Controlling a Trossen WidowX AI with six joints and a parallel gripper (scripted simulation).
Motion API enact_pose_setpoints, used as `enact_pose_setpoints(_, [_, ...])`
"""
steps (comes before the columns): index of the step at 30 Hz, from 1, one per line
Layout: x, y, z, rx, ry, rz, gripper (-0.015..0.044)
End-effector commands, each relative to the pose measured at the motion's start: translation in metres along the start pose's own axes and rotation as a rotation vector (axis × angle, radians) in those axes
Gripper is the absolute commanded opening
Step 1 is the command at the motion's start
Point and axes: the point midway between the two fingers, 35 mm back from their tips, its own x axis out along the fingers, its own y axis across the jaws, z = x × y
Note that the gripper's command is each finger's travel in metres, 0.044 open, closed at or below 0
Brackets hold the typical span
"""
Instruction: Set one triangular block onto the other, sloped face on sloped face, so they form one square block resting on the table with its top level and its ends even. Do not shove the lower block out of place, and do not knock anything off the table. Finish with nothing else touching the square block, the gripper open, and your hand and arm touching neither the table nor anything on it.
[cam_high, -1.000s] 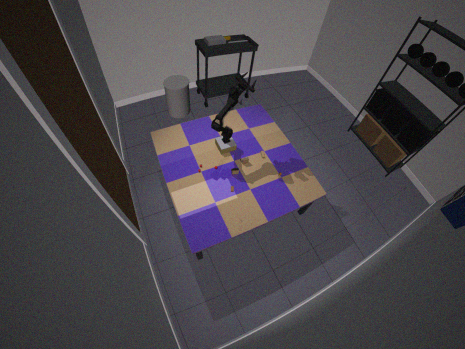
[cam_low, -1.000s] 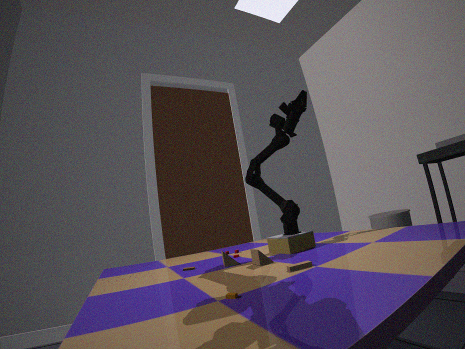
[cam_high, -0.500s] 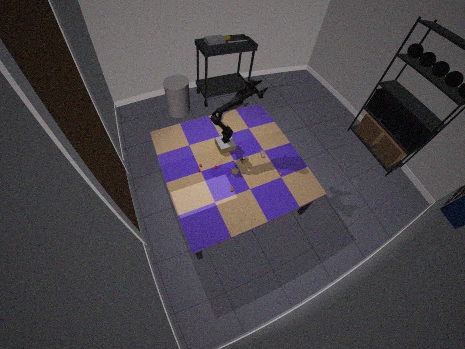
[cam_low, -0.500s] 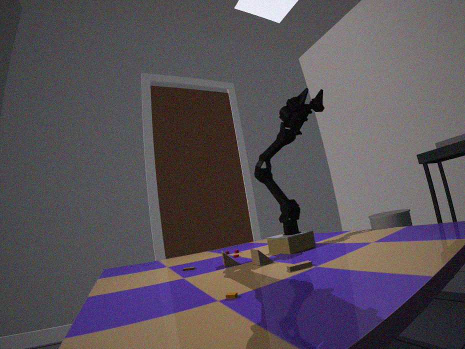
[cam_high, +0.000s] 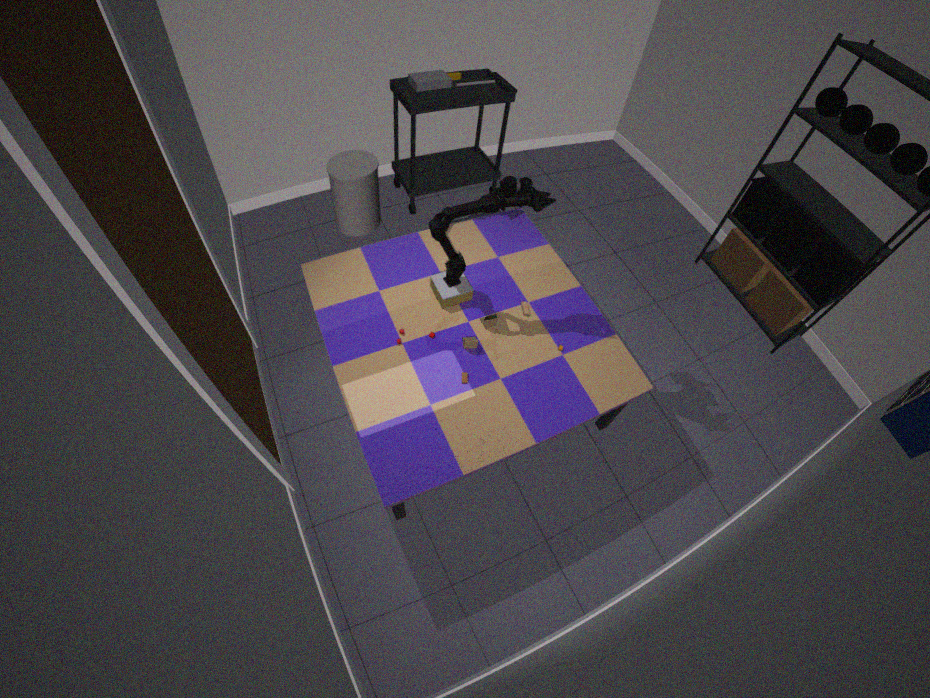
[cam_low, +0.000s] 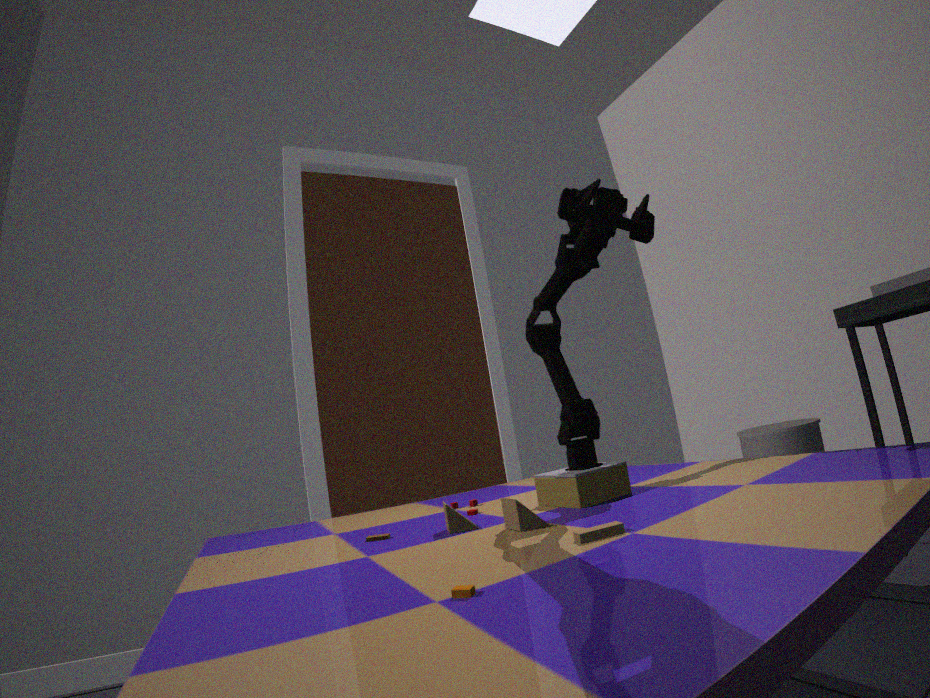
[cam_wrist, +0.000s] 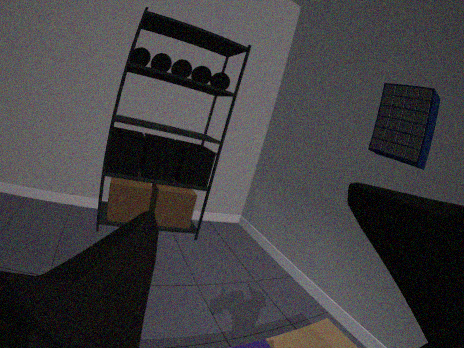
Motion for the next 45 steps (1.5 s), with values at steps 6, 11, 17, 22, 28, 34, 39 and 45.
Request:
enact_pose_setpoints(6, [0.041, -0.059, -0.115, -0.428, 0.412, -0.014, 0.044])
enact_pose_setpoints(11, [0.033, -0.103, -0.193, -0.611, 0.683, 0.063, 0.044])
enact_pose_setpoints(17, [0.004, -0.145, -0.264, -0.726, 0.931, 0.2, 0.044])
enact_pose_setpoints(22, [-0.034, -0.181, -0.329, -0.83, 1.117, 0.426, 0.044])
enact_pose_setpoints(28, [-0.106, -0.22, -0.404, -0.837, 1.25, 0.756, 0.044])
enact_pose_setpoints(34, [-0.165, -0.235, -0.443, -0.791, 1.254, 0.988, 0.044])
enact_pose_setpoints(39, [-0.221, -0.239, -0.469, -0.739, 1.176, 1.227, 0.044])
enact_pose_setpoints(45, [-0.324, -0.227, -0.494, -0.62, 0.831, 1.551, 0.044])
